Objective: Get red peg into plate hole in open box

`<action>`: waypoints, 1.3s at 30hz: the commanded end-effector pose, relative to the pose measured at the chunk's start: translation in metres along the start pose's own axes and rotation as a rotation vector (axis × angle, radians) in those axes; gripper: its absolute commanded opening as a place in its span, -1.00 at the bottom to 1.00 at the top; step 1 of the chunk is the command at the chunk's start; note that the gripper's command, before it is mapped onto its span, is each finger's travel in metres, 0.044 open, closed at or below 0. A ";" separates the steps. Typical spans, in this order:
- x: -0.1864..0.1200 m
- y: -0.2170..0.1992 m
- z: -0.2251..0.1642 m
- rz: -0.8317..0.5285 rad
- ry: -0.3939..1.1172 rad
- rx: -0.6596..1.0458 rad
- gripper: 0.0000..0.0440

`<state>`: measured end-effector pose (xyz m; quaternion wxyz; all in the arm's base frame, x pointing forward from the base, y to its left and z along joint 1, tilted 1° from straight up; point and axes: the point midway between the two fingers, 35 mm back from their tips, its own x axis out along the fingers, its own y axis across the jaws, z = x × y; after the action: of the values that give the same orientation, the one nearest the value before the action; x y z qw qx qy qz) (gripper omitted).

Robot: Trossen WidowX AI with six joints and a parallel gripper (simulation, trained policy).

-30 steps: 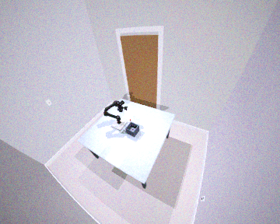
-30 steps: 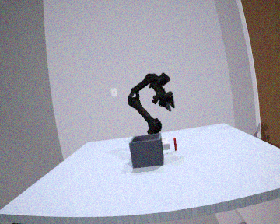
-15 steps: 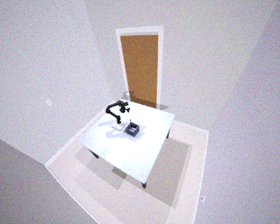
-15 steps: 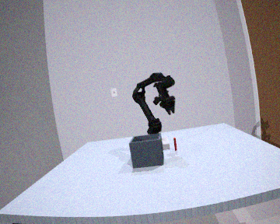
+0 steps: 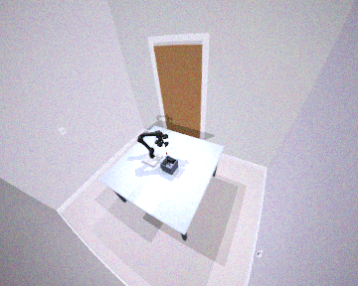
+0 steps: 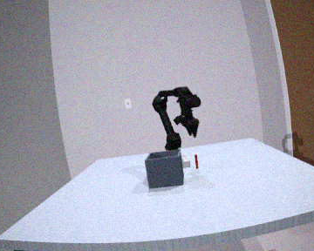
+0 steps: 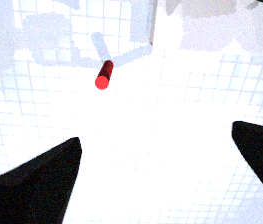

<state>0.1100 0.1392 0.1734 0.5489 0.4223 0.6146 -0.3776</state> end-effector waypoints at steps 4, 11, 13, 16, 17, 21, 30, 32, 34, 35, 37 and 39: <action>0.025 0.006 0.001 -0.057 -0.006 0.000 0.98; 0.054 0.015 0.003 -0.080 -0.004 -0.001 1.00; 0.062 0.017 0.003 -0.083 -0.001 -0.001 1.00; 0.073 0.020 0.004 -0.087 0.004 -0.001 1.00; 0.077 0.021 0.004 -0.089 0.005 -0.001 1.00; 0.091 0.023 0.006 -0.093 0.009 0.002 1.00; 0.121 0.027 0.013 -0.092 0.004 0.023 0.97; 0.127 0.028 0.015 -0.090 0.000 0.028 0.91; 0.132 0.030 0.016 -0.086 -0.001 0.030 0.75; 0.134 0.031 0.016 -0.085 -0.001 0.030 0.64; 0.138 0.033 0.016 -0.083 0.001 0.028 0.41; 0.141 0.036 0.017 -0.079 0.001 0.023 0.18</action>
<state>0.1414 0.1518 0.0375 0.5252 0.4059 0.6273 -0.4073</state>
